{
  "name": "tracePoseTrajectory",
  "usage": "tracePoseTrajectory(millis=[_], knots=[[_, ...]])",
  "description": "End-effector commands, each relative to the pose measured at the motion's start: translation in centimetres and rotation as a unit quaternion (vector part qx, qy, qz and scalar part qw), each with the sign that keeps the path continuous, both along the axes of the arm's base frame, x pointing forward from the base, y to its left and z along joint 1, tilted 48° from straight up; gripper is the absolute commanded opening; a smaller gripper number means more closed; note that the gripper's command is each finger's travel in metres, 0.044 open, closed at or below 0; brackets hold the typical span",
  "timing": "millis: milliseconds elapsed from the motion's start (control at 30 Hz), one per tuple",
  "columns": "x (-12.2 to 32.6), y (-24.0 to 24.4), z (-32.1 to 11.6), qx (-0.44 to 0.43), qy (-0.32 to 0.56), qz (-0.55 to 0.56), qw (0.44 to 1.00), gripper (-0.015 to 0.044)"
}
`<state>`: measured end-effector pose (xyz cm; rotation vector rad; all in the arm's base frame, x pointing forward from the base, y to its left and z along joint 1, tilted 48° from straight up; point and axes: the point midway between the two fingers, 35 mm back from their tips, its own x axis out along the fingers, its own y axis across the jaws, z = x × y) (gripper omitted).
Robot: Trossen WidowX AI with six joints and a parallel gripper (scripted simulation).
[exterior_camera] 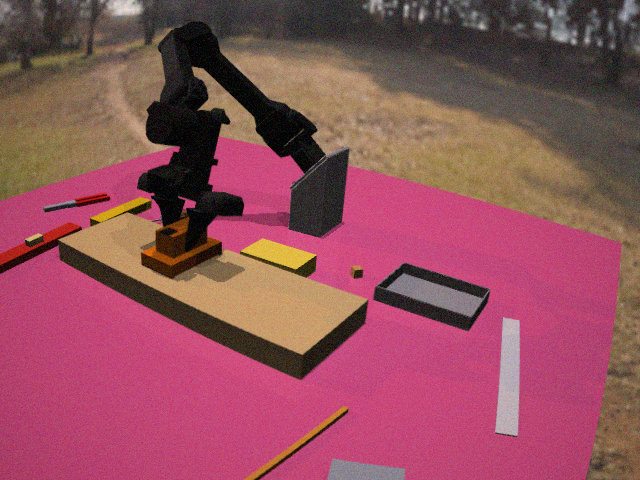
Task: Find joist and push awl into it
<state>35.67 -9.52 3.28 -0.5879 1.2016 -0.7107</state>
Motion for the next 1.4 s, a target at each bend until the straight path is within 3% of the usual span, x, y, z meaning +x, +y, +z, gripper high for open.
tracePoseTrajectory(millis=[0, 1367], knots=[[0.2, 0.7, -0.8, 0.001, 0.001, 0.001, 1.000, 0.0000], [1.6, 5.9, -6.7, 0.003, 0.000, 0.001, 1.000, 0.0000]])
